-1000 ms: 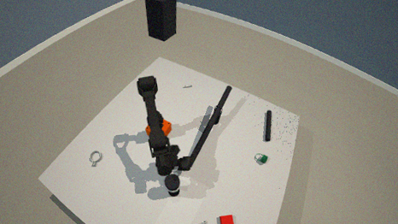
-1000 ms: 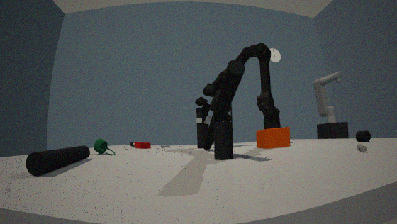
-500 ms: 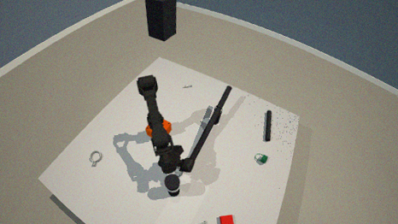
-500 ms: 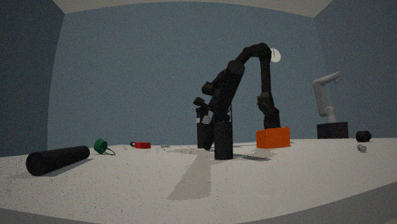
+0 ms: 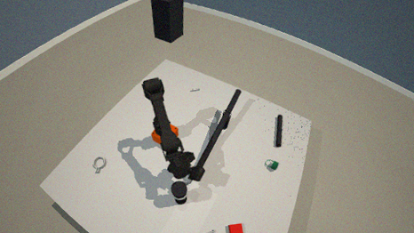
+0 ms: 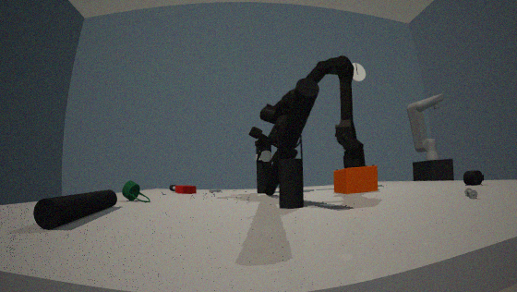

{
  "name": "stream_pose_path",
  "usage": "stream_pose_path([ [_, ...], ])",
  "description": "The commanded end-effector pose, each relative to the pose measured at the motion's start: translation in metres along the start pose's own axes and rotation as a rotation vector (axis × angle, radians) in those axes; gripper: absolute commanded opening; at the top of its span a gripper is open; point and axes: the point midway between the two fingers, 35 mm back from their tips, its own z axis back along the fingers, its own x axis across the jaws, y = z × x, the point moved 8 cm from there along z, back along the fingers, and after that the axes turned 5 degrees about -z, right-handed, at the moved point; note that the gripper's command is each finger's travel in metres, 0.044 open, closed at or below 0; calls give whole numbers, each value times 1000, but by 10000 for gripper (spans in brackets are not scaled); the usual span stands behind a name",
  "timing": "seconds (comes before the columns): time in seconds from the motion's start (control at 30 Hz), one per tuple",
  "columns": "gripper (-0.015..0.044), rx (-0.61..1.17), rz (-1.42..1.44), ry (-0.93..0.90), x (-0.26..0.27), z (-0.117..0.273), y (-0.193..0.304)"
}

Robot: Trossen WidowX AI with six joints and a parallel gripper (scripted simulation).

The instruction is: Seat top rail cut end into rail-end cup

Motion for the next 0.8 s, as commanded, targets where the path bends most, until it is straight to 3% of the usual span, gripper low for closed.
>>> stream_pose_path([
  [0.0,0,18,-23,-2,-1,-1,-1],
  [0.77,0,3,-1,0,0,0,0],
])
